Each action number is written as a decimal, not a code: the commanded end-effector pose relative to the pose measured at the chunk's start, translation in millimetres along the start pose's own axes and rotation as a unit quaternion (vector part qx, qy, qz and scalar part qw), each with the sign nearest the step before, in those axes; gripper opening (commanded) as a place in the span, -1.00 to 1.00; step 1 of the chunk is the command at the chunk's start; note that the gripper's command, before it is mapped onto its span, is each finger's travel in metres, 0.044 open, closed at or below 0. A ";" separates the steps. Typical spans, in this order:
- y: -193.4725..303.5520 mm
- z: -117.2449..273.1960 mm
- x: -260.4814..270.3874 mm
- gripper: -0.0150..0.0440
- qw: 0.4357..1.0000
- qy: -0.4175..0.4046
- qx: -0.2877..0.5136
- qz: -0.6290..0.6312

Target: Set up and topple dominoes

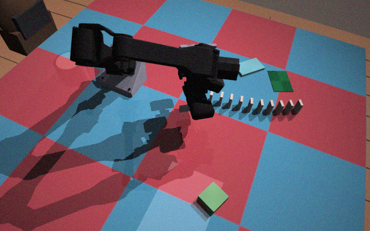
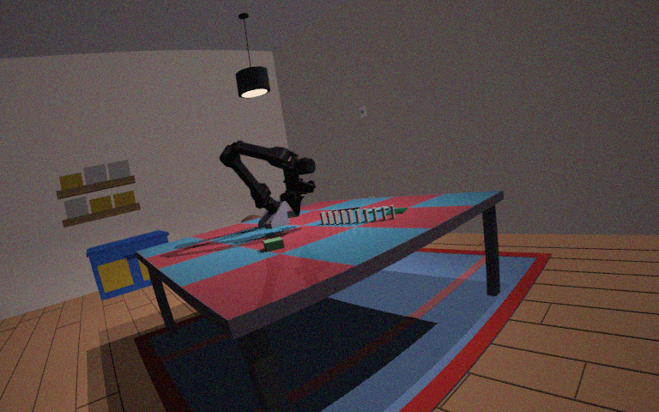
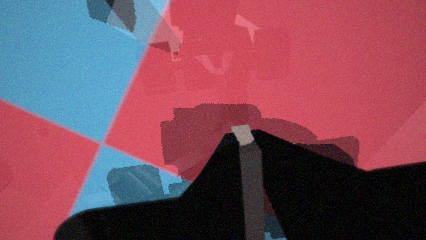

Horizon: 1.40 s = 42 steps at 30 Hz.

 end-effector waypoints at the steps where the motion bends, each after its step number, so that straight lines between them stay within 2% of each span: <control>1: -1.0 45.7 -2.1 -0.42 1.000 -0.001 -0.009 -0.006; 5: -0.7 92.3 -2.3 -0.42 1.000 -0.002 -0.009 -0.006; 7: -0.7 100.0 -2.4 -0.42 1.000 -0.002 -0.009 -0.005; 11: 6.6 100.5 -8.4 -0.42 1.000 -0.002 -0.010 -0.021; 21: 120.7 97.9 -64.5 -0.42 0.971 -0.001 -0.021 -0.237; 26: 123.7 96.0 -64.6 -0.42 0.970 -0.009 -0.020 -0.241; 42: 142.2 61.1 -54.8 -0.42 0.950 -0.172 -0.052 -0.254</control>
Point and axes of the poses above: the point midway between the two fingers, 35 mm back from their tips, its own z axis back along the fingers, its own x axis across the jaws, y = z × x, the point moved 6 cm from there along z, back along the fingers, and after that the axes turned 8 degrees about -z, right-handed, at the moved point
